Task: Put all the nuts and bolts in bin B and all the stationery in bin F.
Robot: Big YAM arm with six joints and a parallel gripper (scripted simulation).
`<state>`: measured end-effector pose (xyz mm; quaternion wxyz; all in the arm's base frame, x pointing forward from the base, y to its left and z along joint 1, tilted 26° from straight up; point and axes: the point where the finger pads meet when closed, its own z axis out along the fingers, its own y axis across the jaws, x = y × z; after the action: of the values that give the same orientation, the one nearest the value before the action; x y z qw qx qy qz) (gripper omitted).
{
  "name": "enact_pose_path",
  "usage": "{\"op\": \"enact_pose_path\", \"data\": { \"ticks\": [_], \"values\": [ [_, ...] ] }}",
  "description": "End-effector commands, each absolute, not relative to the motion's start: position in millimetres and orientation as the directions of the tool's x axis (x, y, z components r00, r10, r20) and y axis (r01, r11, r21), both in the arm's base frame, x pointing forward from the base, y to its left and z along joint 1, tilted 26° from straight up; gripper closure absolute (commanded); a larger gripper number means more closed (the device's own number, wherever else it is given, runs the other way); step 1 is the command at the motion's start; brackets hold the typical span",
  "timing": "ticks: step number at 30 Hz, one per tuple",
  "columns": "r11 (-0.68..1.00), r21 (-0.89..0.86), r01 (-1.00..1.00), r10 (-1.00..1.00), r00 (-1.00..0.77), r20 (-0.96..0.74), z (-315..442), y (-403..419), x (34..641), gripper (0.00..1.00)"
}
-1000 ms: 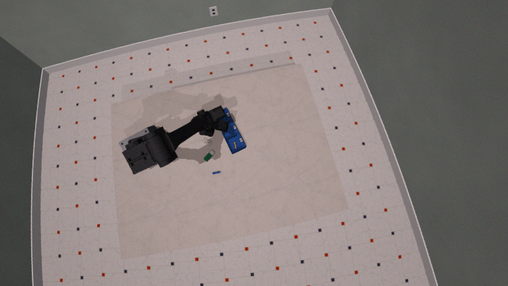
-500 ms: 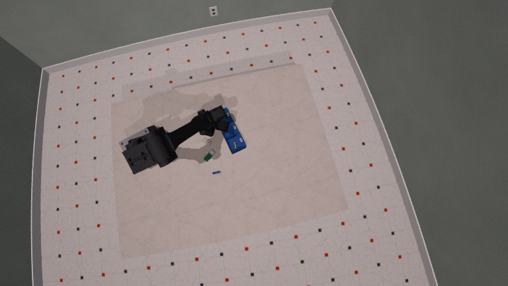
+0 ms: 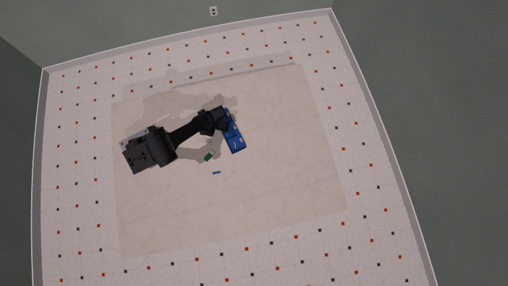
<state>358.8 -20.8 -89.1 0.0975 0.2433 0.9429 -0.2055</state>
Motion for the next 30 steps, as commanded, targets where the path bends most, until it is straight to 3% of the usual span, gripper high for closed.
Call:
{"op": "enact_pose_path", "data": {
  "ticks": [1, 30],
  "values": [
    [0.8, -0.323, 0.505, 0.416, -0.856, -0.307, -82.3, -17.1, 371.4, 0.91],
    [0.799, -0.317, 0.511, 0.419, -0.851, -0.316, -78.3, -14.4, 379.4, 0.91]
  ]
}}
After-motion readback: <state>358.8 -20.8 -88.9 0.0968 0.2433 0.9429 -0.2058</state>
